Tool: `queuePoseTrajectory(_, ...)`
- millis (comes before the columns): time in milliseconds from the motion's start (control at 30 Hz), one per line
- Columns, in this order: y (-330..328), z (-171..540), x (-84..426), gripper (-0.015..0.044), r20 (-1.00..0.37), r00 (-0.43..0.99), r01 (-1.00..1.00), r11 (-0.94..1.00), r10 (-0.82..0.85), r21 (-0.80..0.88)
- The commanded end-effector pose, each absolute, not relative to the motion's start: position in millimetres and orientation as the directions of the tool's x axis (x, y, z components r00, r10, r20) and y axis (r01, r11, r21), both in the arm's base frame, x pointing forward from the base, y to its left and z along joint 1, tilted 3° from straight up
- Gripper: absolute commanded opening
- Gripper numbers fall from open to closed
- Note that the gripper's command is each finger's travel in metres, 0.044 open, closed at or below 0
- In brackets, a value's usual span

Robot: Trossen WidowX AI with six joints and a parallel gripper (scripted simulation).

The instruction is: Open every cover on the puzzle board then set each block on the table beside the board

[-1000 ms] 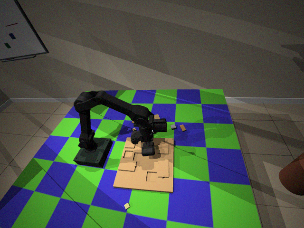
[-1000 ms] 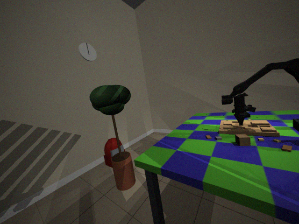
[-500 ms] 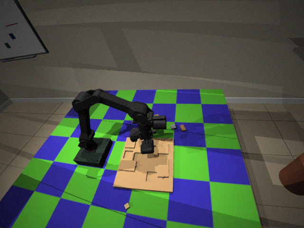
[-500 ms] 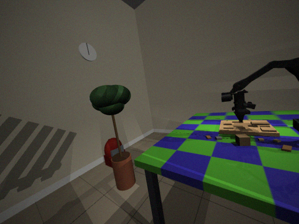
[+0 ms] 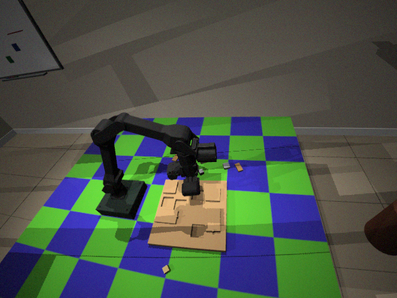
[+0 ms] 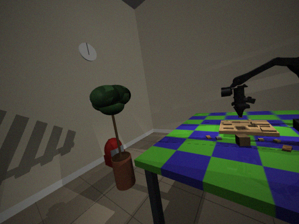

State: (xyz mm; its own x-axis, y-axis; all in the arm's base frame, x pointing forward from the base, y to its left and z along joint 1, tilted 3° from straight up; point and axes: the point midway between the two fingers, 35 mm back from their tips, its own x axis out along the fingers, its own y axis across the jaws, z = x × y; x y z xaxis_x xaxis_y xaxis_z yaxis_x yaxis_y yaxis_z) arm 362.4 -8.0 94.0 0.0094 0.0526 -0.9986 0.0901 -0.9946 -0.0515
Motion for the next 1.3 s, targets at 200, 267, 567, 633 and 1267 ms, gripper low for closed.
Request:
queuePoseTrajectory(200, -37.3, 98.1, 361.2, 0.008, -0.999, 0.02, 0.093, -0.995, 0.05, -0.048)
queuePoseTrajectory(267, -45.2, 97.7, 360.1, 0.008, -0.999, 0.02, 0.093, -0.995, 0.049, -0.047)
queuePoseTrajectory(567, -80.6, 96.3, 352.8, 0.008, -0.999, 0.02, 0.093, -0.995, 0.044, -0.042)
queuePoseTrajectory(633, -88.4, 96.0, 350.7, 0.008, -0.999, 0.02, 0.092, -0.995, 0.043, -0.041)
queuePoseTrajectory(1267, -158.9, 93.0, 322.6, 0.008, -0.999, 0.017, 0.092, -0.995, 0.034, -0.033)
